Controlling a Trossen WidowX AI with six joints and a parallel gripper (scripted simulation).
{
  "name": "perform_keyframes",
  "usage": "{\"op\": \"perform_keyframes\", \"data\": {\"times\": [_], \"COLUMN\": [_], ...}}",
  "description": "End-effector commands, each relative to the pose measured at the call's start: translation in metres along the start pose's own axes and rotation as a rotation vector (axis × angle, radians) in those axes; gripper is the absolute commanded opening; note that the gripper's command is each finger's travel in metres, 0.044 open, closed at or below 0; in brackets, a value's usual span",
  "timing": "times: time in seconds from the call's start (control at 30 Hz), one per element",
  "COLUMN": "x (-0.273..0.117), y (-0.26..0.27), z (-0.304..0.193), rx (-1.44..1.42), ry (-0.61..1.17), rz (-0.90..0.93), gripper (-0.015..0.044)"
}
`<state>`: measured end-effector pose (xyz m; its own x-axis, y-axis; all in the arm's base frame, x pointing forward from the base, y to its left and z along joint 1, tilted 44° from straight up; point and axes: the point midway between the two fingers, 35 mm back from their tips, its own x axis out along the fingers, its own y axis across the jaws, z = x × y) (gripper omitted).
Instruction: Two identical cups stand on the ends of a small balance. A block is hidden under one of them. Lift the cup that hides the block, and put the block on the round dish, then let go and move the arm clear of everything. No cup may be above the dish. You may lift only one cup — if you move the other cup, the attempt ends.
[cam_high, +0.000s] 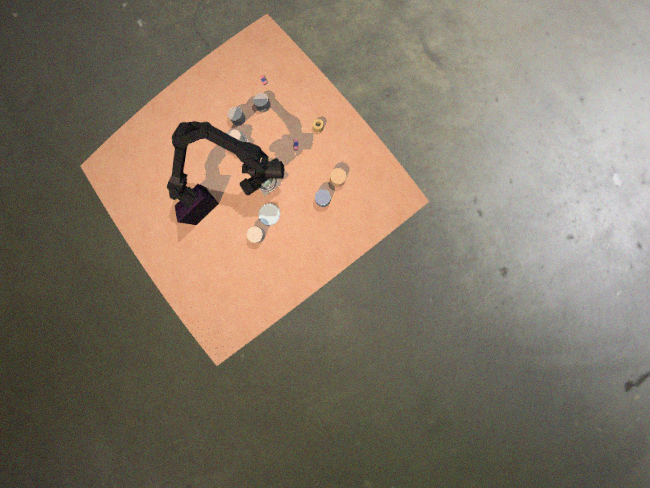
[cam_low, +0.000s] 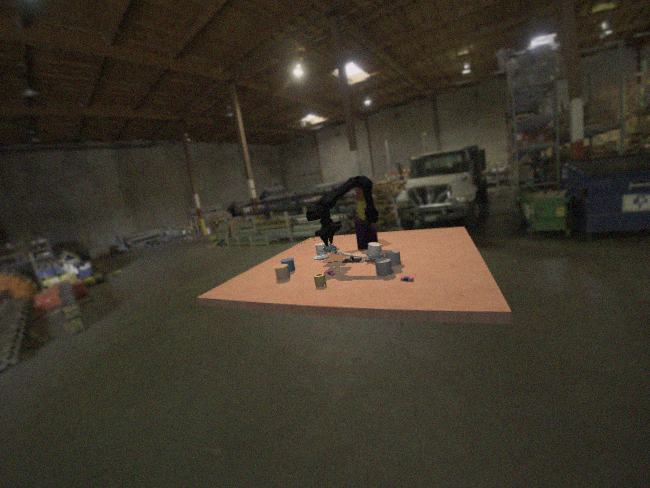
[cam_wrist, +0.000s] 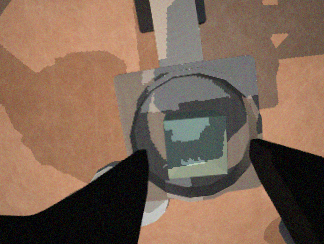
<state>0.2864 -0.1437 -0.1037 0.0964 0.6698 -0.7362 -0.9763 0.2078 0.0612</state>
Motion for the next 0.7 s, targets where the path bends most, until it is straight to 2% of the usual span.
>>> {"op": "perform_keyframes", "data": {"times": [0.0, 0.27, 0.43, 0.63, 0.67], "x": [0.008, 0.019, 0.019, 0.019, 0.019], "y": [0.001, 0.001, 0.001, 0.001, 0.001], "z": [0.001, 0.001, 0.001, 0.001, 0.001], "rx": [0.006, 0.006, 0.006, 0.006, 0.006], "ry": [-0.005, -0.006, -0.006, -0.006, -0.006], "rz": [0.001, 0.001, 0.001, 0.001, 0.001], "gripper": [0.0260, 0.0260, 0.0129, 0.0089, 0.0062]}}
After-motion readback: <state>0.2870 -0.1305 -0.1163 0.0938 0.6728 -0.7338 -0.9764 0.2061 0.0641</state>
